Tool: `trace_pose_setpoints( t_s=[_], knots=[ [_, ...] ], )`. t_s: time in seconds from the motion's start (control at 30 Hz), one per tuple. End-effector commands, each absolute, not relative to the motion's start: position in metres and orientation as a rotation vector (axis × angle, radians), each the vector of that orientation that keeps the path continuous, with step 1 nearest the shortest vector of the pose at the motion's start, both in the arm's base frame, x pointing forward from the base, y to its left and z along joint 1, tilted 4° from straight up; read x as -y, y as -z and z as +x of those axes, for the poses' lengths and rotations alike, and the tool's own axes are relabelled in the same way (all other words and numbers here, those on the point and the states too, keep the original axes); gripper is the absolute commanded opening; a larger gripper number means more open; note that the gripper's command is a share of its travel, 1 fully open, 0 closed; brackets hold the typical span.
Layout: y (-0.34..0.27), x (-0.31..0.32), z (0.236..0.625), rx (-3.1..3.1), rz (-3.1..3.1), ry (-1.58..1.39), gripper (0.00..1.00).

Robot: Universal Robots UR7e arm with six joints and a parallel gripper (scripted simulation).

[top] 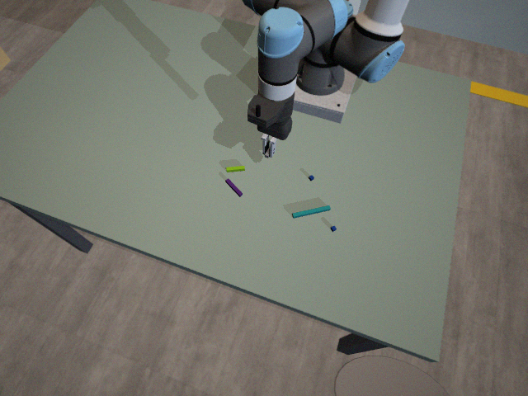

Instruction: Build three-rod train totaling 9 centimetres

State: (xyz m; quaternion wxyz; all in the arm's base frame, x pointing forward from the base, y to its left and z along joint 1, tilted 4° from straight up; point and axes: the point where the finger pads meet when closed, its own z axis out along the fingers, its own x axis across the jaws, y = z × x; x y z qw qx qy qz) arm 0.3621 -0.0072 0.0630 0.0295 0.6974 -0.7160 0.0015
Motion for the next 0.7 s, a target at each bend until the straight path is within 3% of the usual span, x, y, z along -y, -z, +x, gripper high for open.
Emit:
trace_pose_setpoints(
  t_s=[0.0,0.67],
  knots=[
    [-0.065,0.006,0.362,2.206,2.152,-0.003,0.24],
    [-0.063,-0.037,0.362,2.414,1.917,-0.008,0.24]
  ],
)
